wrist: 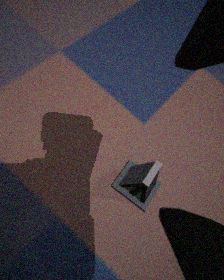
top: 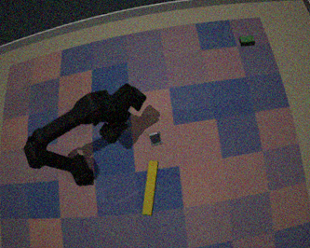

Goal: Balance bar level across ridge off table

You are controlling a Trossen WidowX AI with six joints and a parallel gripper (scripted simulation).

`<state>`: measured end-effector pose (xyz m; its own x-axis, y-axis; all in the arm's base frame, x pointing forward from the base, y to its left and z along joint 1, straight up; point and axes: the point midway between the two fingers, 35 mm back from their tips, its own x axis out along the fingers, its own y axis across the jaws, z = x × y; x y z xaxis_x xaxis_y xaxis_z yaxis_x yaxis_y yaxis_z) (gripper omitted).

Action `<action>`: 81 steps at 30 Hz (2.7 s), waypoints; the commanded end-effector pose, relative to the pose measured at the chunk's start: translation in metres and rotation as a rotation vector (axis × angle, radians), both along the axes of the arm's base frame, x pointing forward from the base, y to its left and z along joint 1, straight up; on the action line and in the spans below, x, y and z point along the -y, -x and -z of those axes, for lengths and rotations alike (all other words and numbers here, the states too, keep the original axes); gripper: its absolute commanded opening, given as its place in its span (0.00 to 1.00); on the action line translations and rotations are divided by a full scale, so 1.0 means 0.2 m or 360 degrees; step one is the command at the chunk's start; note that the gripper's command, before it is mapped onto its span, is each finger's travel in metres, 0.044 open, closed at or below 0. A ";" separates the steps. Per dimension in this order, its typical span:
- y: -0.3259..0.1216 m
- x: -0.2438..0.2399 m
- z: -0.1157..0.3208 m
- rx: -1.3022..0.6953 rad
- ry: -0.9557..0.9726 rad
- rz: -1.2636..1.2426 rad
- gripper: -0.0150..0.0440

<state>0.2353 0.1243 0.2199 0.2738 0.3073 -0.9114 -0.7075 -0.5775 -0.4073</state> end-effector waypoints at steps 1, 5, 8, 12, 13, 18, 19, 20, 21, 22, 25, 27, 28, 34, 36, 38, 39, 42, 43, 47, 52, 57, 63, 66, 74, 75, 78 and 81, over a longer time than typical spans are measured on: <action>-0.05 0.07 0.06 -0.0069 0.0036 0.0137 0.79; -0.09 0.15 0.12 -0.0129 0.0066 0.0291 0.79; -0.11 0.22 0.16 -0.0174 0.0088 0.0406 0.79; -0.14 0.31 0.21 -0.0234 0.0115 0.0559 0.79; -0.14 0.33 0.22 -0.0249 0.0121 0.0597 0.79; -0.16 0.44 0.29 -0.0321 0.0146 0.0781 0.79; -0.17 0.47 0.30 -0.0336 0.0150 0.0817 0.79; -0.17 0.49 0.31 -0.0350 0.0154 0.0853 0.79; -0.17 0.51 0.32 -0.0364 0.0157 0.0889 0.79; -0.17 0.53 0.34 -0.0378 0.0161 0.0924 0.79; -0.17 0.60 0.37 -0.0421 0.0171 0.1032 0.79; -0.17 0.65 0.40 -0.0455 0.0187 0.1110 0.79; -0.16 0.67 0.41 -0.0472 0.0194 0.1149 0.79; -0.13 0.82 0.49 -0.0576 0.0239 0.1382 0.79; -0.13 0.85 0.51 -0.0599 0.0248 0.1432 0.79; -0.12 0.85 0.51 -0.0602 0.0249 0.1439 0.79; -0.12 0.85 0.51 -0.0602 0.0249 0.1439 0.79; -0.13 0.85 0.54 -0.0602 0.0249 0.1439 0.79; -0.13 0.85 0.56 -0.0602 0.0249 0.1439 0.79; -0.13 0.85 0.68 -0.0602 0.0249 0.1439 0.79; -0.13 0.85 0.73 -0.0602 0.0249 0.1439 0.79; -0.13 0.85 0.75 -0.0602 0.0249 0.1439 0.79; -0.13 0.85 0.79 -0.0602 0.0249 0.1439 0.79; -0.13 0.85 0.82 -0.0602 0.0249 0.1439 0.79; -0.13 0.85 0.86 -0.0602 0.0249 0.1439 0.79; -0.13 0.85 0.86 -0.0602 0.0249 0.1439 0.79; -0.13 0.85 0.86 -0.0602 0.0249 0.1439 0.79; -0.13 0.85 0.86 -0.0602 0.0249 0.1439 0.79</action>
